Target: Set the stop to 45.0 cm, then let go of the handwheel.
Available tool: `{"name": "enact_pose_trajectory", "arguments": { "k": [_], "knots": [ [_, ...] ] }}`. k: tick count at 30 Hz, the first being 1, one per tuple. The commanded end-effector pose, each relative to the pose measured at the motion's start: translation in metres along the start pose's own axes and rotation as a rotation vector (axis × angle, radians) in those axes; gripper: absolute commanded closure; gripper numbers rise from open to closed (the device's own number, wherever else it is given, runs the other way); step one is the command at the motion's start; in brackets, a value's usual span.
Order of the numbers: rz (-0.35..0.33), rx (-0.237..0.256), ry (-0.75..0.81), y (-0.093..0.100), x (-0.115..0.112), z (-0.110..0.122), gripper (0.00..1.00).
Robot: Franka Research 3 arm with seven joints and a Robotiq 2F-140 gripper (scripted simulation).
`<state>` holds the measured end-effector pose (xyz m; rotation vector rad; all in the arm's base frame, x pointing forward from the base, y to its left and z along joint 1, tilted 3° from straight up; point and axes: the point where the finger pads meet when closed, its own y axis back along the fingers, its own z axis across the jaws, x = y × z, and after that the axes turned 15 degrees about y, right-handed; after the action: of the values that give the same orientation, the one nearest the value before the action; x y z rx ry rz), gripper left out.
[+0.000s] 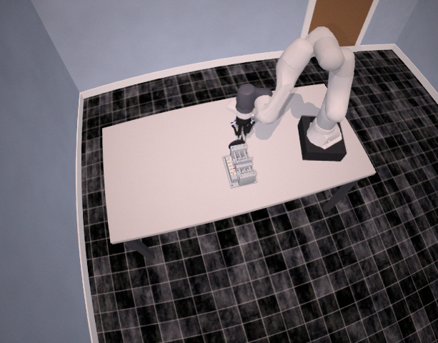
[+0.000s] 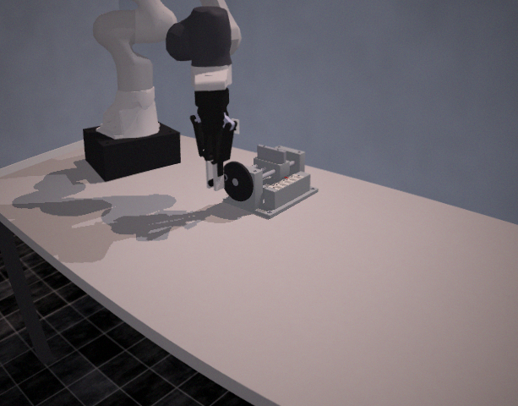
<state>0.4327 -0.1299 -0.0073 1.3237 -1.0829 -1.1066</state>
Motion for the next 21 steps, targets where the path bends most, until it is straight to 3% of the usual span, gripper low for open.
{"name": "enact_pose_trajectory", "arguments": {
  "k": [1,21],
  "knots": [
    [-0.003,0.0,0.012,0.012,0.001,-0.004,0.96],
    [-0.003,0.0,0.012,0.031,0.008,-0.031,0.96]
  ]
}}
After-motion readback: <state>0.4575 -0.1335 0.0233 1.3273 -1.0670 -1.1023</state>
